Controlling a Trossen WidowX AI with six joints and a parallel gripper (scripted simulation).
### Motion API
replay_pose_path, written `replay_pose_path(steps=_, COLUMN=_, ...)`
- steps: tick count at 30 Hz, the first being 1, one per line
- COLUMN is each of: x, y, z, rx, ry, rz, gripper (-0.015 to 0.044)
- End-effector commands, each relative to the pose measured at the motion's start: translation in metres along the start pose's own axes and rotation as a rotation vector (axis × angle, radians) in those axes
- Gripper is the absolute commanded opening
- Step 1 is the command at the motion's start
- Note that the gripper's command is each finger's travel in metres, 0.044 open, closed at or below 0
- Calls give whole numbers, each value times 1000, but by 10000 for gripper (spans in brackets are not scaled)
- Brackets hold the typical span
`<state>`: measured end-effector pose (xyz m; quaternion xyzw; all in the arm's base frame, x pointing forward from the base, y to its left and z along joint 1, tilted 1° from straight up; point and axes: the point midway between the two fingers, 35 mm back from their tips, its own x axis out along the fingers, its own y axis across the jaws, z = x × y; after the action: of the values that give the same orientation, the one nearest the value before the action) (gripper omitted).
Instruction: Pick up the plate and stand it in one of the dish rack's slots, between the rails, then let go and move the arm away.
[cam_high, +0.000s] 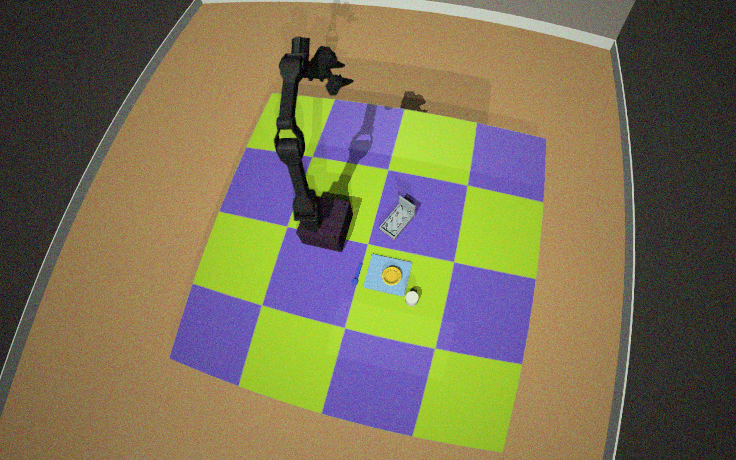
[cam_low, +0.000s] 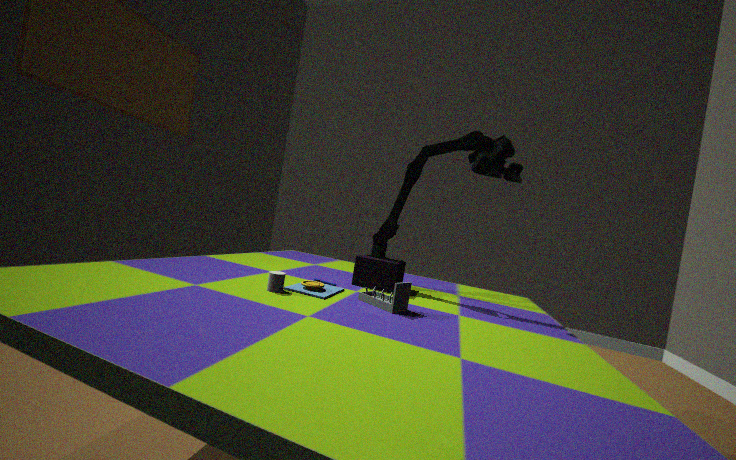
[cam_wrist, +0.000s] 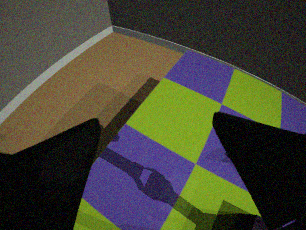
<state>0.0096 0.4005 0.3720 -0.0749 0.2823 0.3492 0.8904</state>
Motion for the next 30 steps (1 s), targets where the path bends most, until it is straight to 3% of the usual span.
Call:
replay_pose_path(steps=1, x=2, y=-2, z=0, rx=-1, ry=2, rz=-5, gripper=400)
replay_pose_path(steps=14, x=115, y=-153, z=8, rx=-36, ry=237, rz=-319, gripper=400)
replay_pose_path(steps=30, x=161, y=-354, z=-49, rx=83, ry=611, rz=-440, gripper=400)
